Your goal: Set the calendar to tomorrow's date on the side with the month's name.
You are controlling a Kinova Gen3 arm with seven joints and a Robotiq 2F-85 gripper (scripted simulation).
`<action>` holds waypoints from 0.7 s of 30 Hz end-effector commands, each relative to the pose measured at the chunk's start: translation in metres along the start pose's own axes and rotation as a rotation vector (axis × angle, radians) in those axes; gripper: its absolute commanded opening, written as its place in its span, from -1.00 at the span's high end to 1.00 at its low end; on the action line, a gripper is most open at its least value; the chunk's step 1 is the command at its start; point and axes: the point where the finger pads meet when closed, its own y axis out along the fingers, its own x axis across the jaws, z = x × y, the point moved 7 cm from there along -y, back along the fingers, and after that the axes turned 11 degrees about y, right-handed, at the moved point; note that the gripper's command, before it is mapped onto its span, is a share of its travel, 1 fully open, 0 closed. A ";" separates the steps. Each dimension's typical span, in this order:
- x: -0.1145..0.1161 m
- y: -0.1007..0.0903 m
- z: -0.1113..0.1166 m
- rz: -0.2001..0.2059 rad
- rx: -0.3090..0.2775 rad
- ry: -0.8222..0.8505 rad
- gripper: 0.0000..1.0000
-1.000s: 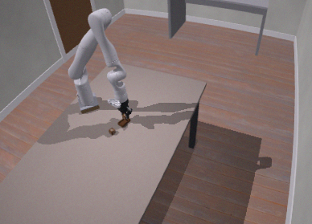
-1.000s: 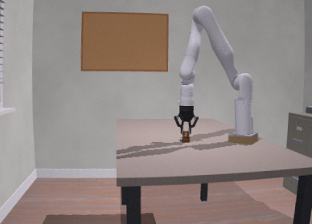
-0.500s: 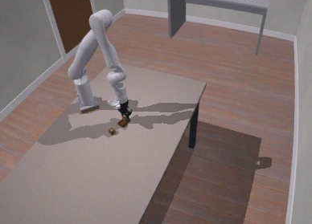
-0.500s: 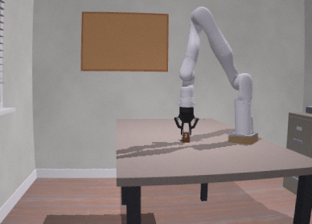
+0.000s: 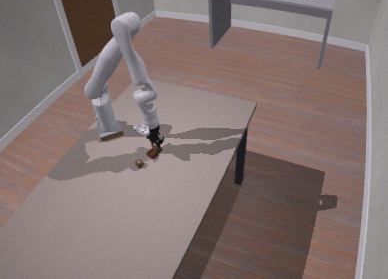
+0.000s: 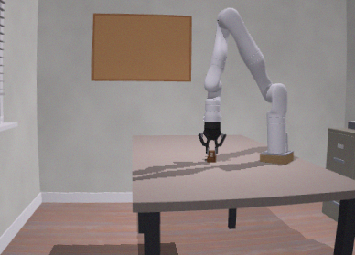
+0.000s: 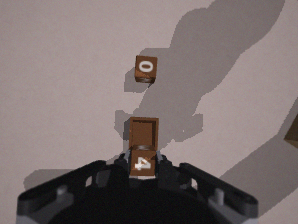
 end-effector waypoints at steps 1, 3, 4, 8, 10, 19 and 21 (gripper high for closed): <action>0.000 0.000 0.000 0.001 -0.001 0.000 0.47; 0.000 0.000 0.000 0.001 -0.001 0.000 0.47; 0.000 0.000 0.000 0.001 -0.001 0.000 0.47; 0.000 0.000 0.000 0.001 -0.001 0.000 0.47; 0.000 0.000 0.000 0.001 -0.001 0.000 0.47; 0.000 0.002 0.000 0.001 -0.001 0.000 0.47; 0.000 0.002 0.000 0.001 -0.001 0.000 0.47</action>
